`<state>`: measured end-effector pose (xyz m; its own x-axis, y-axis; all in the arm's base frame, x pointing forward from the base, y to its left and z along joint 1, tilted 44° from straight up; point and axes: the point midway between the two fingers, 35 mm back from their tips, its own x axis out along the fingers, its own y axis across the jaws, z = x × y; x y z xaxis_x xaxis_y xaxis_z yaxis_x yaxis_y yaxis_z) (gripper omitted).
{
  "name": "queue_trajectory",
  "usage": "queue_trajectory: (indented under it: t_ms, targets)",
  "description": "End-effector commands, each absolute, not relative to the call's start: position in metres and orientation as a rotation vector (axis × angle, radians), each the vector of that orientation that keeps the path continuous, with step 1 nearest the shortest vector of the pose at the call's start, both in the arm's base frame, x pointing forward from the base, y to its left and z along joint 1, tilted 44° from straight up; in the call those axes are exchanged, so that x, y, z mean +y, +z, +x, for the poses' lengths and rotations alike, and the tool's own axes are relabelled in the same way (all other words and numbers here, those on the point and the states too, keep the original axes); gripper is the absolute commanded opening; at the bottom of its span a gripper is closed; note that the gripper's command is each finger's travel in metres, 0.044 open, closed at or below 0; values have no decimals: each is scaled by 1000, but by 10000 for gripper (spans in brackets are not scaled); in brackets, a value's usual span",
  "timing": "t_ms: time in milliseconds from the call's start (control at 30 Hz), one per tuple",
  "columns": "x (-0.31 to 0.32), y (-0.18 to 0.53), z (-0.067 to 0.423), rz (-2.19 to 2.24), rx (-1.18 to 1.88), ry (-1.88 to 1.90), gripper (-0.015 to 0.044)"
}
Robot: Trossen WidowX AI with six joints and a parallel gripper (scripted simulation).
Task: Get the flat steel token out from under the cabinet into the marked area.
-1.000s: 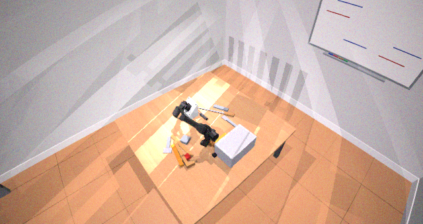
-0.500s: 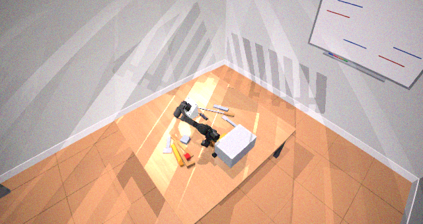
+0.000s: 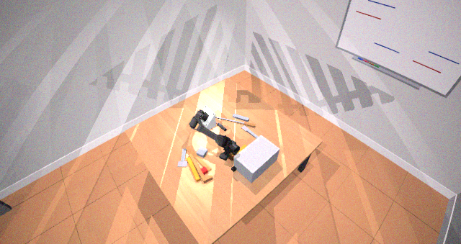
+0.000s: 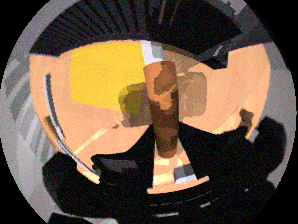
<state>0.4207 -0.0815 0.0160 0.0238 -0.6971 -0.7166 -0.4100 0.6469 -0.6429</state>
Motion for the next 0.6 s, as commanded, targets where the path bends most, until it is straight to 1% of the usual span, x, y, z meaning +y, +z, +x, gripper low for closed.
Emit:
queue_trajectory:
  t_ms: [0, 567]
  targets:
    - [-81, 14, 421, -935, 1600, -285, 0]
    - [-68, -1, 412, -935, 1601, -284, 0]
